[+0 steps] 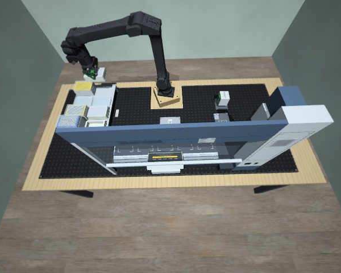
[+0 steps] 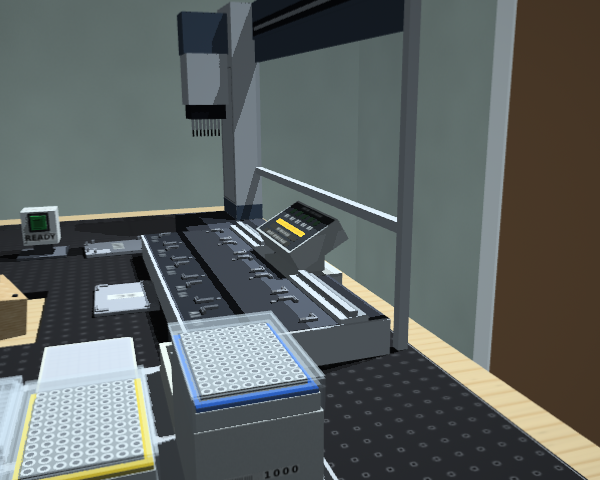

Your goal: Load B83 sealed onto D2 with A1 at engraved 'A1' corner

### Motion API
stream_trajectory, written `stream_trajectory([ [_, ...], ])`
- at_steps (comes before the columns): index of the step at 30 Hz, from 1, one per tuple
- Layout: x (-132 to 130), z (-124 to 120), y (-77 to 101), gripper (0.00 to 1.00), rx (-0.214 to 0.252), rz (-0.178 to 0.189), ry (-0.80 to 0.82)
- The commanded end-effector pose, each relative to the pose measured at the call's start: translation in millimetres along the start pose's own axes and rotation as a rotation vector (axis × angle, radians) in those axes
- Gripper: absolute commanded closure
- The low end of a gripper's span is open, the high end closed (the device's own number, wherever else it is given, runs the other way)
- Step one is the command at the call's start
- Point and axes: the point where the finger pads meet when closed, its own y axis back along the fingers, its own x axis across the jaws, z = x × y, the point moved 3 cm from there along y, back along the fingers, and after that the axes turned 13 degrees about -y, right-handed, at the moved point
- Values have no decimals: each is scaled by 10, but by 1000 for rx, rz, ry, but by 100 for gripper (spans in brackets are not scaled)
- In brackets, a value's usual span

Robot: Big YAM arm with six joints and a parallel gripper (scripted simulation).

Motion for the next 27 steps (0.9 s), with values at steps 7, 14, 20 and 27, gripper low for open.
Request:
stream_trajectory([
  [7,77,71,-69,100,-28,4,2],
  [14,70,57,-161,100,-33,5,2],
  [20,66,50,-180,100,-43,7,1],
  [27,66,50,-368,100,-28,5,1],
])
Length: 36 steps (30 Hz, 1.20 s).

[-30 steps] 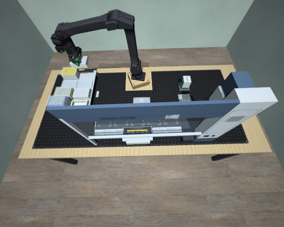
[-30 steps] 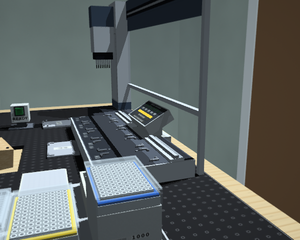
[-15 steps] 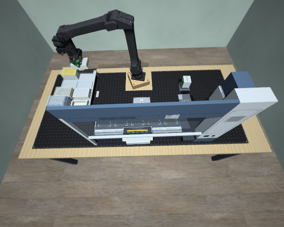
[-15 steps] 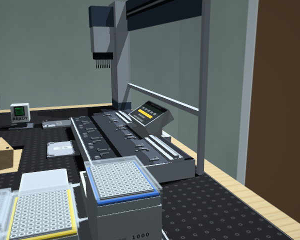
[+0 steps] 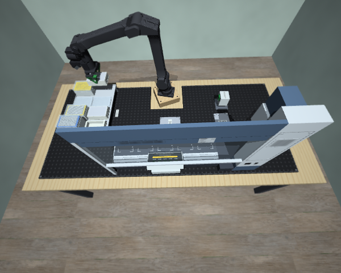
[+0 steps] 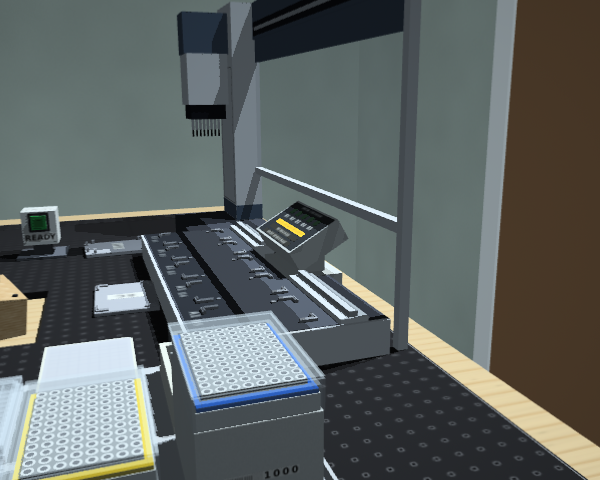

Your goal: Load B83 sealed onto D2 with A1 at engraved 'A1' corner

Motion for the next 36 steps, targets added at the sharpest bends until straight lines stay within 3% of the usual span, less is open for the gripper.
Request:
stream_trajectory([
  [1,61,42,-5,100,-25,5,-2],
  [8,67,43,-130,100,-16,4,0],
  [9,82,86,76,100,-67,11,2],
  [14,67,39,-230,100,-16,4,0],
  [23,73,61,-357,100,-22,5,1],
  [25,73,61,-357,100,-22,5,1],
  [26,72,35,-258,100,-45,8,1],
  [29,63,36,-447,100,-15,4,-1],
  [36,60,36,-522,100,-25,6,-1],
])
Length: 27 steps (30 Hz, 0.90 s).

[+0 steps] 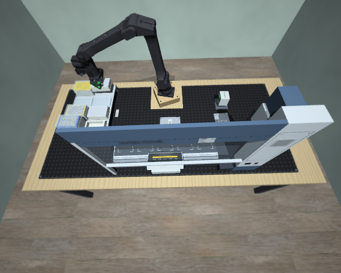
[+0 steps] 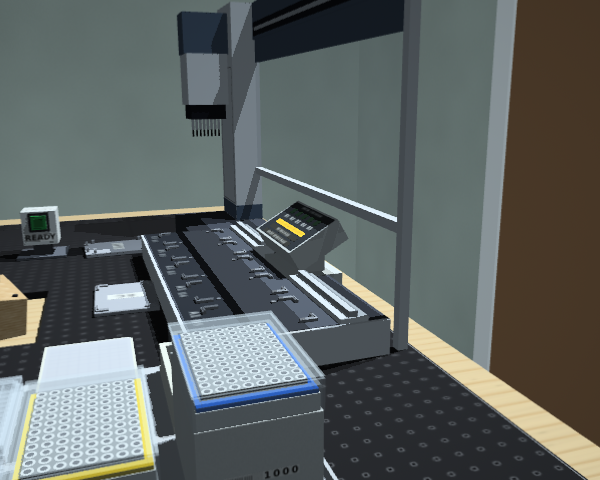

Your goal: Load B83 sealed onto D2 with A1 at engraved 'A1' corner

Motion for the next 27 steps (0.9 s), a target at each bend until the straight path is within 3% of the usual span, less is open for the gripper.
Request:
stream_trajectory([
  [1,69,55,-9,100,-24,6,-1],
  [6,74,55,-72,100,-21,5,0],
  [7,71,87,75,100,-58,11,-1],
  [10,65,55,-150,100,-19,5,-1],
  [21,73,53,-329,100,-20,5,0],
  [27,44,151,-179,100,-54,9,3],
])
